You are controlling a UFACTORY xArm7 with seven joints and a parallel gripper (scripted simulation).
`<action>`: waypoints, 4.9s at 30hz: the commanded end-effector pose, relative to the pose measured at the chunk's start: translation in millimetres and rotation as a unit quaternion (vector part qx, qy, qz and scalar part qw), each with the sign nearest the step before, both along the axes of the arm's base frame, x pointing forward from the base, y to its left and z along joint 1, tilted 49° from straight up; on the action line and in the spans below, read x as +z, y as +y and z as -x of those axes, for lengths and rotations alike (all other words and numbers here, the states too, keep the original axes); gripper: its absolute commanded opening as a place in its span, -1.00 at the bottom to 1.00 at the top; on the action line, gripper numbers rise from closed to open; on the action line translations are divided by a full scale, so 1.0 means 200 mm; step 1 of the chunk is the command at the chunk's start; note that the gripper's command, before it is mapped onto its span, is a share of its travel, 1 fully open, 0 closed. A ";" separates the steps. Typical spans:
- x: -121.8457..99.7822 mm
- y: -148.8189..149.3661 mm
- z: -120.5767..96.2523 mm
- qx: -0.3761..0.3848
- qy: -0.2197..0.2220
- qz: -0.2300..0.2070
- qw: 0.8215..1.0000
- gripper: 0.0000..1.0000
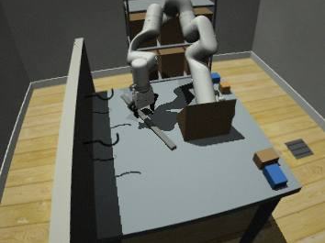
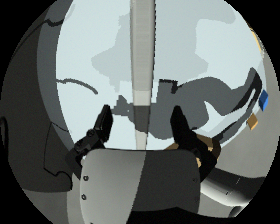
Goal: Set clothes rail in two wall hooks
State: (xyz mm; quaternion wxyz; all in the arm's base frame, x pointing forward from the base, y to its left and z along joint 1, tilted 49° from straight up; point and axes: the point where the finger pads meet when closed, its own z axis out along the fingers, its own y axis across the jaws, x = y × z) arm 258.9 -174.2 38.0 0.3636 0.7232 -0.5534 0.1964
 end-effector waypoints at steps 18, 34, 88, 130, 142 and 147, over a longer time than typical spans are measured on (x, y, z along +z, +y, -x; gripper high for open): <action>-0.04 -0.05 0.00 0.001 -0.001 0.000 1.000 1.00; -0.07 -0.08 0.01 0.001 -0.001 0.000 1.000 1.00; -0.09 -0.10 0.01 0.001 -0.001 0.000 1.000 -1.00; -0.07 -0.08 0.01 0.001 -0.001 0.000 1.000 -1.00; -0.07 -0.08 0.01 0.001 -0.001 0.000 1.000 -1.00; -0.07 -0.08 0.01 0.001 -0.001 0.000 1.000 -1.00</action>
